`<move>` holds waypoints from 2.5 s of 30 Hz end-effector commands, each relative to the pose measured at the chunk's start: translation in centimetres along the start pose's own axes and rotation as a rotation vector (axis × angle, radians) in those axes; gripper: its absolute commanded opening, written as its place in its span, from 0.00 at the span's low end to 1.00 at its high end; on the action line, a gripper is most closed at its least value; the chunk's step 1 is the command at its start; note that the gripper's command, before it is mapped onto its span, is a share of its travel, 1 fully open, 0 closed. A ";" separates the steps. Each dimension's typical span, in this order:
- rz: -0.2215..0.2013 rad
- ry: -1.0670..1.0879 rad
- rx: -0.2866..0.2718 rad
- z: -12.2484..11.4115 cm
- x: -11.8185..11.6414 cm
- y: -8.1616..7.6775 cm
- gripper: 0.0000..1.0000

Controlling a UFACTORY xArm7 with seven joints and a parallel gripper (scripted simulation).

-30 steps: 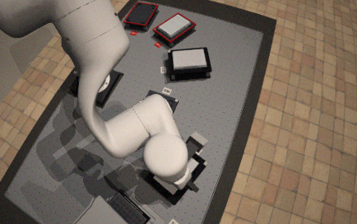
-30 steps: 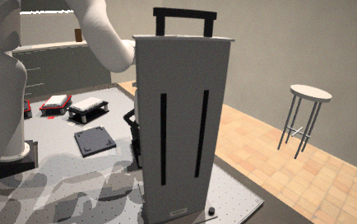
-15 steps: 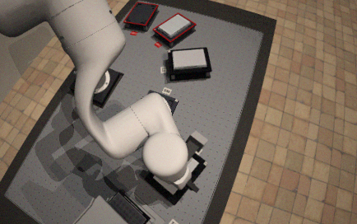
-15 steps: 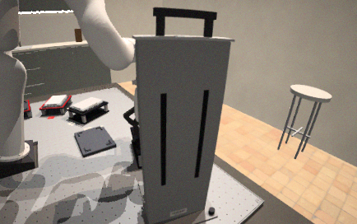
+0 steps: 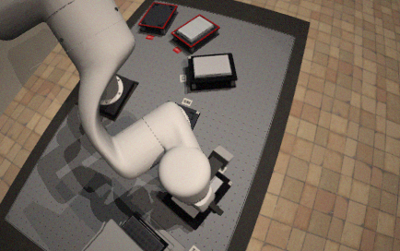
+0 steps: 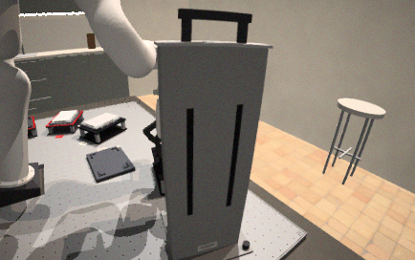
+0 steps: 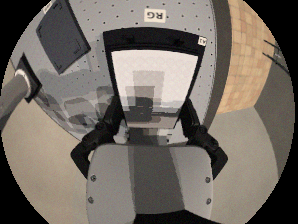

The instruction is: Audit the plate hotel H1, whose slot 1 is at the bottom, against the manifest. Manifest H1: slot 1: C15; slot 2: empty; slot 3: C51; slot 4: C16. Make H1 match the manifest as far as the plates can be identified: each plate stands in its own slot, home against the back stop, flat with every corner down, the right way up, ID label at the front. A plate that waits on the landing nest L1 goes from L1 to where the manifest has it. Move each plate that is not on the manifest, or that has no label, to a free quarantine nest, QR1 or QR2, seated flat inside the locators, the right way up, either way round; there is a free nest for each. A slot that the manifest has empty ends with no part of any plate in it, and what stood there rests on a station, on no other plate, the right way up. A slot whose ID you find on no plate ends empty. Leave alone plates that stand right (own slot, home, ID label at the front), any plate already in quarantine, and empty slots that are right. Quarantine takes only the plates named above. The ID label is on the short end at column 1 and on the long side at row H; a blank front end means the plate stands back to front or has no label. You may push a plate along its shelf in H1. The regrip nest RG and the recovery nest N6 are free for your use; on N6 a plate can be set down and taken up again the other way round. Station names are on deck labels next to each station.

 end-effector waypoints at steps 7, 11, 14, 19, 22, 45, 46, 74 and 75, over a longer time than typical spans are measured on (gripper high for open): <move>-0.004 0.000 0.000 0.0 0.1 -0.8 0.00; -0.004 0.000 0.000 0.0 0.1 -0.9 0.00; -0.004 0.000 0.000 0.0 0.1 -1.1 0.00; -0.004 0.000 0.000 0.0 0.1 -1.4 0.00; -0.004 0.000 0.000 0.0 0.1 -1.6 0.00; -0.004 0.000 0.000 0.0 0.1 -2.5 0.00; -0.004 0.000 0.000 0.0 0.1 -2.6 0.00; -0.004 0.000 0.000 0.0 0.1 -4.3 0.00; -0.004 0.000 0.000 0.0 0.1 -4.4 0.00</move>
Point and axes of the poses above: the point where the finger pads meet when closed, its own y axis out along the fingers, its own x axis across the jaws, z = x × y, the point moved 4 cm from there along -y, back along the fingers, and after that the axes turned 1 degree about y, right-handed, at the moved point
